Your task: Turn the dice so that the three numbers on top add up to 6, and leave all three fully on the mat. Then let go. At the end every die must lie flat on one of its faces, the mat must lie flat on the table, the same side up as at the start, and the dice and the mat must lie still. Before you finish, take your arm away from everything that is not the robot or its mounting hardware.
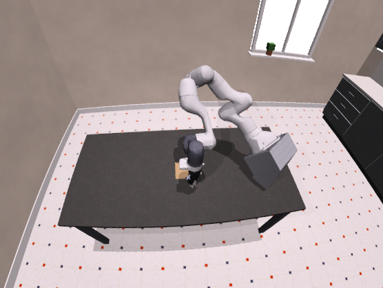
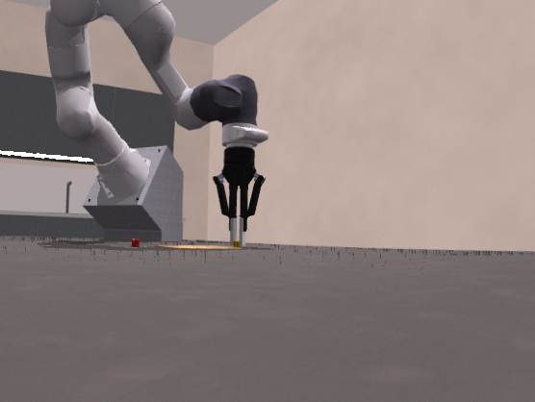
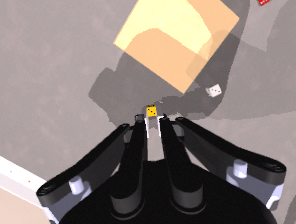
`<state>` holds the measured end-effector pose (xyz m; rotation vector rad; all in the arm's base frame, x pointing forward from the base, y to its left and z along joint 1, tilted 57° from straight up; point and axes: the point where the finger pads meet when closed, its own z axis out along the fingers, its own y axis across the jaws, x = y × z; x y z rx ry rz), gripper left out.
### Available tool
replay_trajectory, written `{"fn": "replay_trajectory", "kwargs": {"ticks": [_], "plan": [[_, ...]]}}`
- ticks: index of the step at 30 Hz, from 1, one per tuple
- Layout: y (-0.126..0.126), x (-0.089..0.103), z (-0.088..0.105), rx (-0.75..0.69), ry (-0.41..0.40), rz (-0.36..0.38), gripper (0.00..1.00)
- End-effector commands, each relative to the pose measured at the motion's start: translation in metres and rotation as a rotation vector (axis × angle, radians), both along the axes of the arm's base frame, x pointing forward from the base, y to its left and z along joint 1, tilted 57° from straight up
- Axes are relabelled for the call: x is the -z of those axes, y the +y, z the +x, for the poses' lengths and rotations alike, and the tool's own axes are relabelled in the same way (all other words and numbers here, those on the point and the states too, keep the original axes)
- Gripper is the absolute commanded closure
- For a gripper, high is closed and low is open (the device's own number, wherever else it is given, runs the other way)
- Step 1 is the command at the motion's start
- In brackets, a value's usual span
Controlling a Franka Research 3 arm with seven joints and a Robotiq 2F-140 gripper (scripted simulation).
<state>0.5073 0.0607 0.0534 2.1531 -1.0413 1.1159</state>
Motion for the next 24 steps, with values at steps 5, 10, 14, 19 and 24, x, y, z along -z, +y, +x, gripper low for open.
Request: {"fn": "replay_trajectory", "kwargs": {"ticks": [5, 10, 14, 19, 24], "plan": [[0.016, -0.012, -0.010, 0.001, -0.003, 0.002, 0.93], [0.031, -0.024, -0.019, 0.001, -0.003, 0.002, 0.93], [0.053, -0.040, -0.033, 0.001, -0.003, 0.002, 0.93], [0.069, -0.053, -0.044, 0.001, -0.003, 0.002, 0.93], [0.070, -0.054, -0.045, 0.001, -0.003, 0.002, 0.93]]}}
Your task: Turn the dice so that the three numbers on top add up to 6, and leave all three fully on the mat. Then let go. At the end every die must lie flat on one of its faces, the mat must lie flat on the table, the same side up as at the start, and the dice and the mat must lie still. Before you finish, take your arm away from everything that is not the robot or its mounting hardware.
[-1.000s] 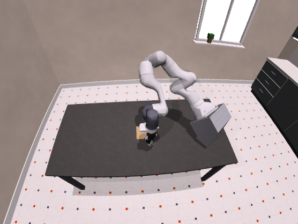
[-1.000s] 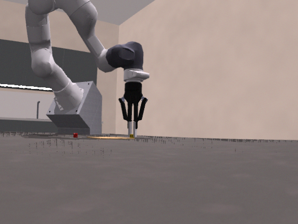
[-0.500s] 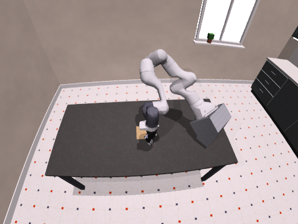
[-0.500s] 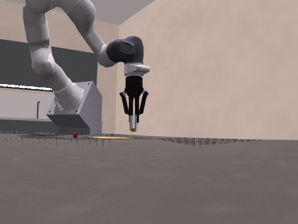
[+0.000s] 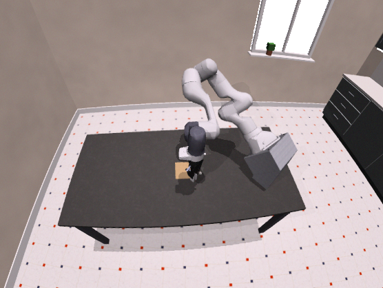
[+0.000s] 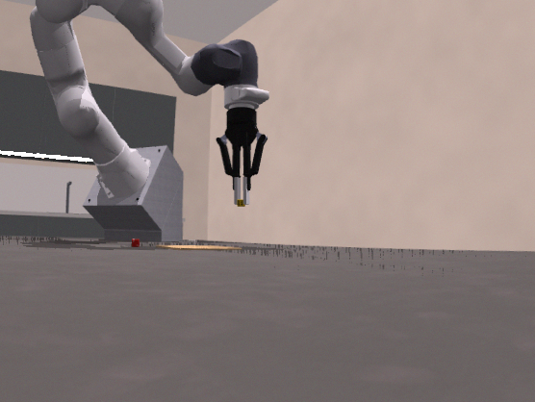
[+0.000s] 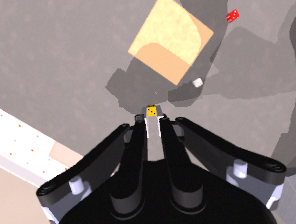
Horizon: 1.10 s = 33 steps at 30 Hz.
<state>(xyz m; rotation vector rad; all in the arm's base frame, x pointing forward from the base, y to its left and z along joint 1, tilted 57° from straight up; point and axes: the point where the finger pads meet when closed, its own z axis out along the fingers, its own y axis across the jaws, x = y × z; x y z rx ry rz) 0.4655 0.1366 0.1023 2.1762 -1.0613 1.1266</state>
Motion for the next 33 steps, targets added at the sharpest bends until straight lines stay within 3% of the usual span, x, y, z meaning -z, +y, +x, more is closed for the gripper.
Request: {"fn": "replay_trajectory", "kwargs": {"ticks": [1, 10, 16, 33], "plan": [[-0.0060, -0.0048, -0.0028, 0.009, 0.010, -0.026, 0.93], [-0.0061, -0.0047, -0.0028, -0.001, 0.023, -0.035, 0.93], [-0.0070, -0.0037, -0.0029, -0.105, 0.159, -0.124, 0.93], [-0.0082, -0.0025, -0.0028, -0.252, 0.349, -0.249, 0.93]]}}
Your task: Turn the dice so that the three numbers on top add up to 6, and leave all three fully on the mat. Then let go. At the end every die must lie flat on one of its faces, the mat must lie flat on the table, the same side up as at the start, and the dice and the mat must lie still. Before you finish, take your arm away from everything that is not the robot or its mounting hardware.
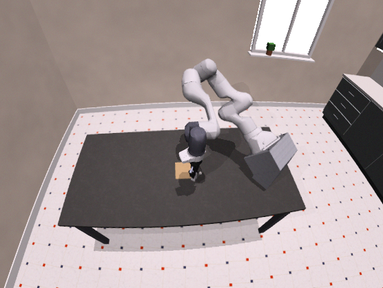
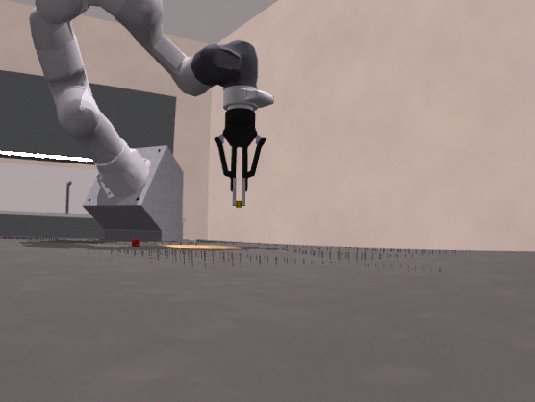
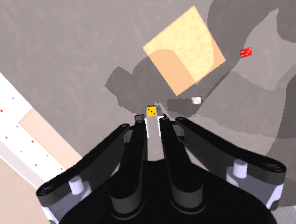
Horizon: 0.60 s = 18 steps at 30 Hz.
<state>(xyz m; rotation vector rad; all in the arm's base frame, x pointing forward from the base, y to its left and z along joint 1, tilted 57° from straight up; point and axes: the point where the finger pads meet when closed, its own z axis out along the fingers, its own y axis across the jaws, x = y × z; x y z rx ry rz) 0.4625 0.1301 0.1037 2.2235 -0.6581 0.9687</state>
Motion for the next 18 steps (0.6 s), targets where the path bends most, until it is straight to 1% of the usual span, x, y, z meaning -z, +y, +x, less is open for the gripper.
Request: {"fn": "replay_trajectory", "kwargs": {"ticks": [1, 2, 3, 5, 17, 18], "plan": [[-0.0016, -0.0011, 0.0002, -0.076, 0.116, -0.073, 0.93], [-0.0016, -0.0011, 0.0002, -0.076, 0.116, -0.073, 0.93], [-0.0018, -0.0010, 0.0002, -0.100, 0.148, -0.094, 0.93], [-0.0019, -0.0009, 0.0002, -0.112, 0.163, -0.104, 0.93], [-0.0027, -0.0003, 0.0004, -0.222, 0.310, -0.198, 0.93], [-0.0027, -0.0003, 0.0004, -0.222, 0.310, -0.198, 0.93]]}}
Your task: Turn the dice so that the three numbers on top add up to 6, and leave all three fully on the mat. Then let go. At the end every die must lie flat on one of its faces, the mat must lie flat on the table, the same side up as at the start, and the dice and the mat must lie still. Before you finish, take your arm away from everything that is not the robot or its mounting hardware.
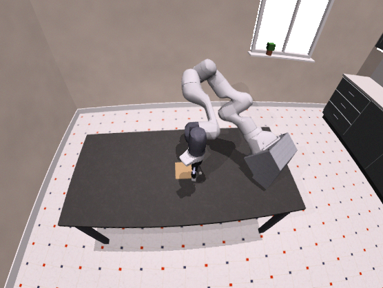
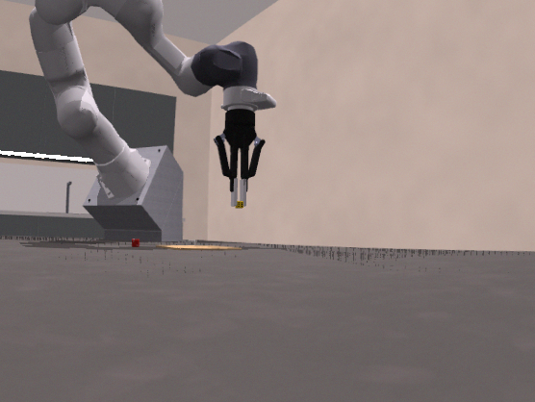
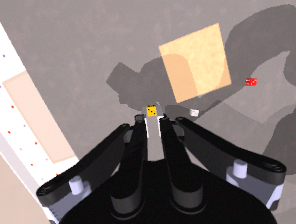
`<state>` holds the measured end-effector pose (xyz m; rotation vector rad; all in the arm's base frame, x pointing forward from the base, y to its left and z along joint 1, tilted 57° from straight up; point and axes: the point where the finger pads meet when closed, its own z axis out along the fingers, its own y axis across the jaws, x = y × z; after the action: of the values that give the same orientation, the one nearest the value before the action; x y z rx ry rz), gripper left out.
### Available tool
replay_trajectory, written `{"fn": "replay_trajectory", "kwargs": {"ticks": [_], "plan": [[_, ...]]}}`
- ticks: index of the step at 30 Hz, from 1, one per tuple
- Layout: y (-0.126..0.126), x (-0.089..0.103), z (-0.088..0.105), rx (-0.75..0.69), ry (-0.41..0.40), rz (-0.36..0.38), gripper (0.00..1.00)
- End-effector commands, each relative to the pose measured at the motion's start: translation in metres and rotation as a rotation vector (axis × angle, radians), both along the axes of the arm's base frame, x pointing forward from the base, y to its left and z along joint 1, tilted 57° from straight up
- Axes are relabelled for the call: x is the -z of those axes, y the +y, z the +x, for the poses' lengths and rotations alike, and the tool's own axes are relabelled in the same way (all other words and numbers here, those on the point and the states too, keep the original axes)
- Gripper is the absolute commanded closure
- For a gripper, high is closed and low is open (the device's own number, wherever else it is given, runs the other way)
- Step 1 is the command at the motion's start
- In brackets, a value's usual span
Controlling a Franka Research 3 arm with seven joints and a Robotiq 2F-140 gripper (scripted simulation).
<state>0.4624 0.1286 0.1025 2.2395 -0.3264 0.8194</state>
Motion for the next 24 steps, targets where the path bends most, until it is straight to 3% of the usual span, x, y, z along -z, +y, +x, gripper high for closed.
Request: {"fn": "replay_trajectory", "kwargs": {"ticks": [1, 24], "plan": [[-0.0012, -0.0015, 0.0005, -0.069, 0.106, -0.066, 0.93], [-0.0025, -0.0008, 0.0010, -0.281, 0.386, -0.245, 0.93]]}}
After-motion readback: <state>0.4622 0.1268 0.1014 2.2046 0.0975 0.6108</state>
